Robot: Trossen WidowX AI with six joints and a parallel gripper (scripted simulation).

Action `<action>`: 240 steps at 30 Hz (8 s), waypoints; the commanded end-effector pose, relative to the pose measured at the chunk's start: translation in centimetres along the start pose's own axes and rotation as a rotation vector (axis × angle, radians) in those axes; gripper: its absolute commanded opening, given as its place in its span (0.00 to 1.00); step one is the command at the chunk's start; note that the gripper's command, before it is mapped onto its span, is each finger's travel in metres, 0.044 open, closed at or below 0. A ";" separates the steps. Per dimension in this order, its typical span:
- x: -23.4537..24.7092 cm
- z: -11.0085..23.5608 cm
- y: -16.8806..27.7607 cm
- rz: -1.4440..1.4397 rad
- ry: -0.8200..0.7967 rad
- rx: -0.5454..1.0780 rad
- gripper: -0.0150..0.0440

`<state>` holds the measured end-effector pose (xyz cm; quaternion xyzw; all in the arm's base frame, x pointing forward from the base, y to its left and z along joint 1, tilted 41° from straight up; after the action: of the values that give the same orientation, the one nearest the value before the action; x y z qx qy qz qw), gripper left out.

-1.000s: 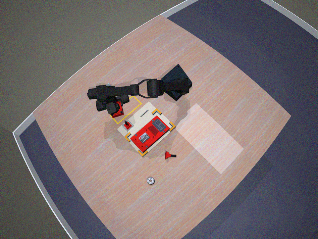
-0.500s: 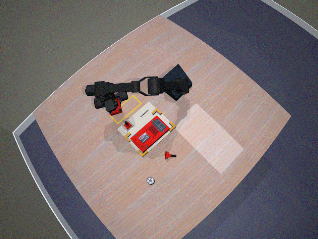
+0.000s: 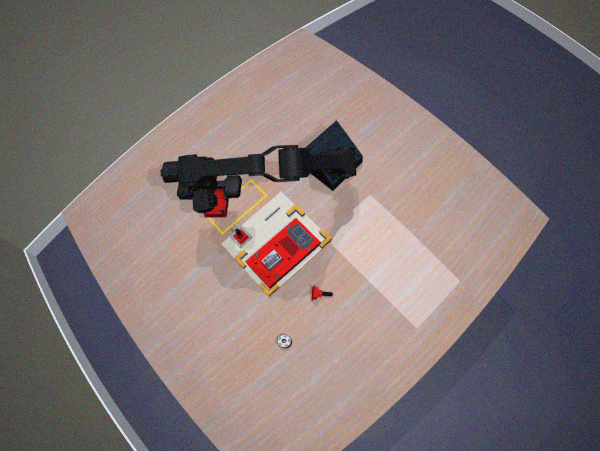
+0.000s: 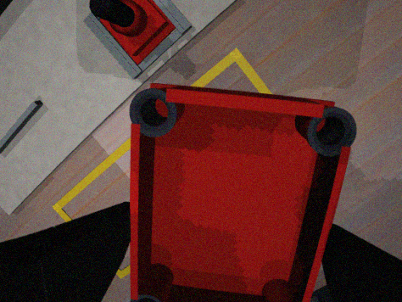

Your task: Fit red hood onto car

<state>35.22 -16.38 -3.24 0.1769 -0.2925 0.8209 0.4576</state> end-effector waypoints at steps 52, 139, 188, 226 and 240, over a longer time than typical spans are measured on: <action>0.7 -7.4 -1.0 -0.806 -0.002 0.006 0.25; 3.2 -3.8 3.6 -0.761 0.121 -0.958 1.00; 3.1 -7.5 3.4 -0.751 0.127 -0.962 1.00; 3.3 -9.8 3.3 -0.746 0.128 -0.968 1.00; 3.3 -10.5 3.3 -0.746 0.128 -0.968 1.00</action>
<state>30.62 -9.05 -10.16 -0.0134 -0.5250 0.3916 0.7555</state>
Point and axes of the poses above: the point midway between the two fingers, 35 mm back from their tips, its own z axis back along the fingers, its own x axis across the jaws, y = z × x, the point moved 3 cm from there along z, back along the fingers, and after that the axes turned 15 degrees about -z, right-handed, at the moved point
